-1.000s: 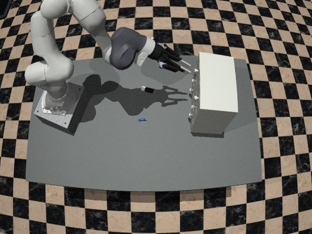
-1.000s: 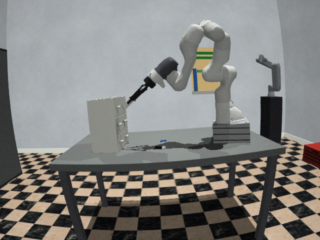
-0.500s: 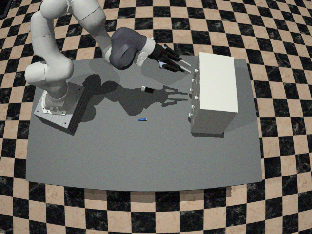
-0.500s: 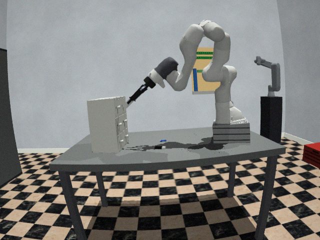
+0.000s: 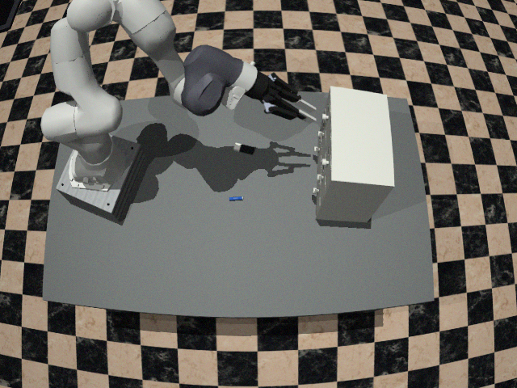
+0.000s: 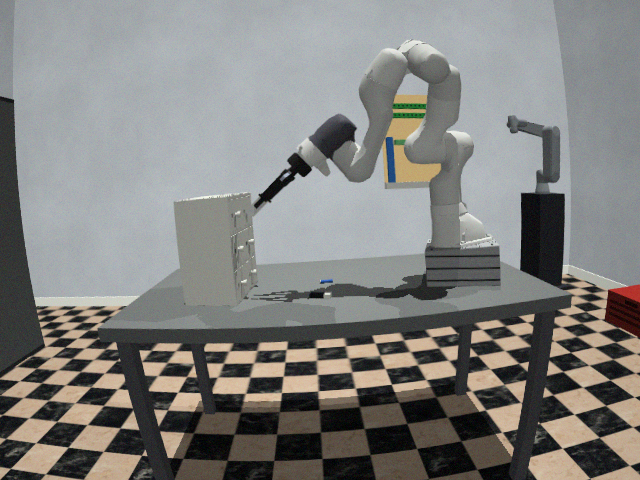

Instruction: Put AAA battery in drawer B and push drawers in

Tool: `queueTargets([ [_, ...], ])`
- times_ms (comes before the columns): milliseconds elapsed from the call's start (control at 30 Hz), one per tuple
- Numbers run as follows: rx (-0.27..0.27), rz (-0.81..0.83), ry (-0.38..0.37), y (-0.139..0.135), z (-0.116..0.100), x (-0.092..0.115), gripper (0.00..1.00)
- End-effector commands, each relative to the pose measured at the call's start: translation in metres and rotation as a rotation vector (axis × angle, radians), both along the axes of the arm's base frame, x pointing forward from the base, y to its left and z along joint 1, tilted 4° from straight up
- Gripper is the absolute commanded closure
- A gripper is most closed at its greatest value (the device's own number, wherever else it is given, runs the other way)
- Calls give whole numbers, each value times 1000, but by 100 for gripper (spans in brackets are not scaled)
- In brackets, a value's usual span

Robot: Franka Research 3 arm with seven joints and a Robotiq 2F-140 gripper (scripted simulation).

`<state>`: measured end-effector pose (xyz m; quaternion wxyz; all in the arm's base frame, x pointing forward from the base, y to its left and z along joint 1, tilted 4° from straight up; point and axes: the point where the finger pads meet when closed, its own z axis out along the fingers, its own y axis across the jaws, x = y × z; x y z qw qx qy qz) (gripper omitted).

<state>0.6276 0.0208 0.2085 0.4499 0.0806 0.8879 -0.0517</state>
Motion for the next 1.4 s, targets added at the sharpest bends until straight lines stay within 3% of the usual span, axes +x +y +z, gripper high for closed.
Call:
queueTargets([
  [0,3,-2,-2,0,0,0,80],
  [833,3,-2,-2,-1,0,0,80],
  [1367,3,-2,-2,-4,1,19,80],
])
